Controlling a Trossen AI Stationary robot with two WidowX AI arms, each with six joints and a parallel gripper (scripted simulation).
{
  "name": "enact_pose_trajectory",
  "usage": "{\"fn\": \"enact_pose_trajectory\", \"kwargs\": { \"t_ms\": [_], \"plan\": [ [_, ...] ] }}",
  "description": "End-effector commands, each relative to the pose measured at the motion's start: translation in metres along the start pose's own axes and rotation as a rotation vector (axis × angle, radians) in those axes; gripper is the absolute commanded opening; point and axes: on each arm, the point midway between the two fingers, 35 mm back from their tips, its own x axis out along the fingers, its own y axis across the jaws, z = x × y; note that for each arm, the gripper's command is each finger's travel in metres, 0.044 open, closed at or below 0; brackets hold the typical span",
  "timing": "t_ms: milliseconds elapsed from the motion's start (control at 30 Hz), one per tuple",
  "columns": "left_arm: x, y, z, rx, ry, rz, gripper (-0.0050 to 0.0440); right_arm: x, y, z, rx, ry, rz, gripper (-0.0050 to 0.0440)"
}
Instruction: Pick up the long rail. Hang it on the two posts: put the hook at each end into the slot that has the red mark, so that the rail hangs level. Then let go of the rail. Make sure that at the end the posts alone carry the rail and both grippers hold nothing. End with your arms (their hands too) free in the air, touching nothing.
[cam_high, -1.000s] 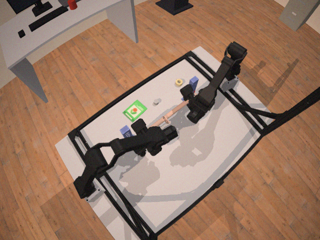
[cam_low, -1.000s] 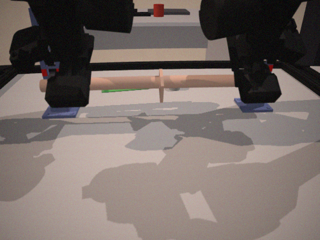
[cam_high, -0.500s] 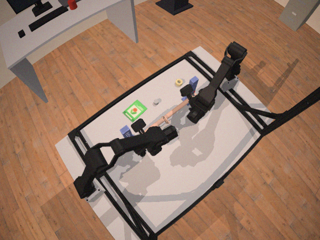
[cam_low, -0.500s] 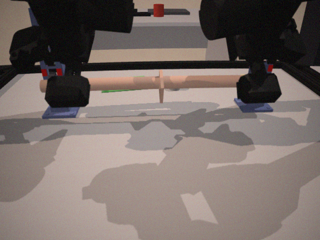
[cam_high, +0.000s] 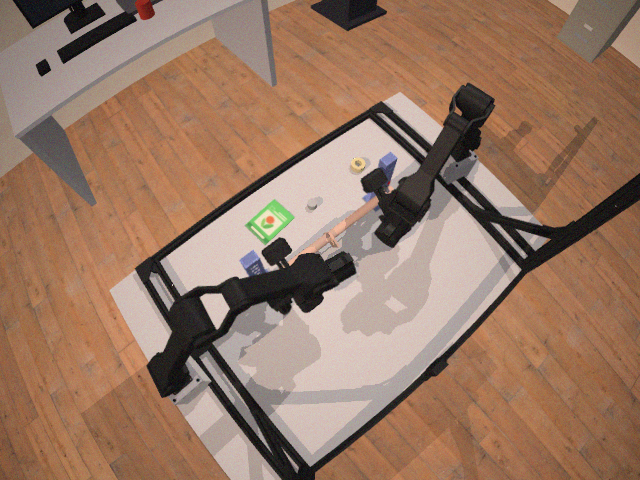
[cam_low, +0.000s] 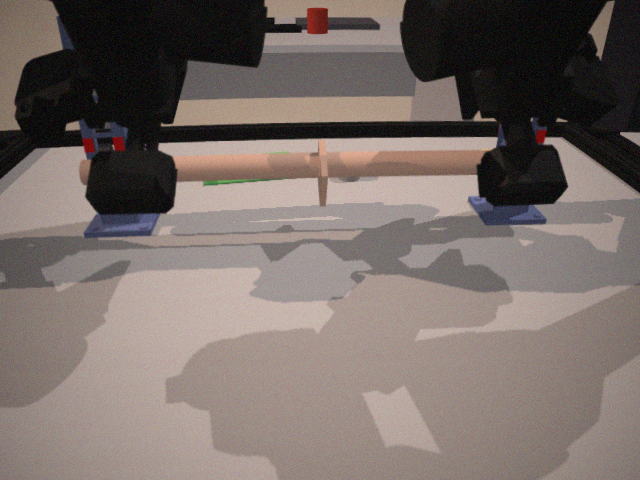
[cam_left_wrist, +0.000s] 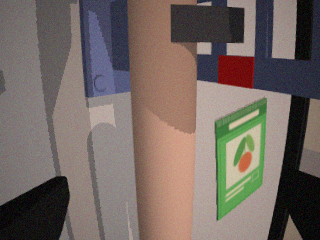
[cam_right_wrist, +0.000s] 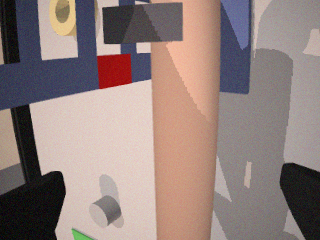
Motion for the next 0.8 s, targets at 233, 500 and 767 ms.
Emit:
{"fn": "enact_pose_trajectory", "kwargs": {
  "t_ms": [233, 500, 767],
  "plan": [
    [-0.019, 0.002, -0.001, -0.004, 0.010, 0.001, 0.0440, -0.021, -0.003, -0.002, 0.006, 0.013, -0.001, 0.0440],
    [-0.037, 0.027, 0.000, -0.005, 0.011, -0.001, 0.0440, -0.038, -0.028, -0.001, 0.007, 0.012, 0.001, 0.0440],
    [-0.048, 0.042, 0.002, -0.004, 0.010, -0.005, 0.0440, -0.049, -0.042, 0.002, 0.007, 0.012, 0.006, 0.0440]
  ]
}}
